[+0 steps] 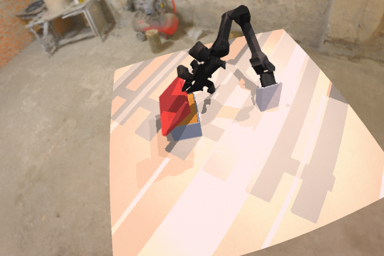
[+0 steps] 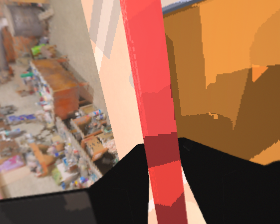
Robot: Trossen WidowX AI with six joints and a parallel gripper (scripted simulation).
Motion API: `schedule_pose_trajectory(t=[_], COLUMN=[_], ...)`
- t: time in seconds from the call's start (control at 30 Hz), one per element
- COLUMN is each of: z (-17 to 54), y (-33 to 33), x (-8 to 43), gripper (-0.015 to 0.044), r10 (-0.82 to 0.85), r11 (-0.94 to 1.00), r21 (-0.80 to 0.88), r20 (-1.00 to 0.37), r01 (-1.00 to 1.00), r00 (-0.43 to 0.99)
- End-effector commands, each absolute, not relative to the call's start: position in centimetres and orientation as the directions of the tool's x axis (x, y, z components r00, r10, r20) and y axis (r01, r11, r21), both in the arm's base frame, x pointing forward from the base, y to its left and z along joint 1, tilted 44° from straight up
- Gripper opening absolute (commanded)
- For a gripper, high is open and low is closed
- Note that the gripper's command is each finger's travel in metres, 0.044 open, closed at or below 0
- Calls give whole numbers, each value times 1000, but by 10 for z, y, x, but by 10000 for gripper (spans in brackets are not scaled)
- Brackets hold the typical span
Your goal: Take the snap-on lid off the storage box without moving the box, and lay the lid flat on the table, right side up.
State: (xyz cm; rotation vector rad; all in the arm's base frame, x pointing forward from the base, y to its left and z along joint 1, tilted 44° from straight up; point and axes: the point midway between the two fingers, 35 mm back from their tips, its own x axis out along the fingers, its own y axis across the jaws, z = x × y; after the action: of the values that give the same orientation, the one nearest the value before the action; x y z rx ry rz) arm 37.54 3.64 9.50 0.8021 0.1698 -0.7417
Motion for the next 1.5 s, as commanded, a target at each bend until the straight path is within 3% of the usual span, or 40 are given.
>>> schedule_pose_trajectory(t=[0.0,0.6,1.47], z=[104,119,146], y=[42,57,18], x=[378,378,363], gripper=[0,0,0], r10=[-533,-533,-534], r11=[457,457,458], r21=[608,608,606], r20=[-396,-397,-397], r01=[649,649,650], r00=[747,747,747])
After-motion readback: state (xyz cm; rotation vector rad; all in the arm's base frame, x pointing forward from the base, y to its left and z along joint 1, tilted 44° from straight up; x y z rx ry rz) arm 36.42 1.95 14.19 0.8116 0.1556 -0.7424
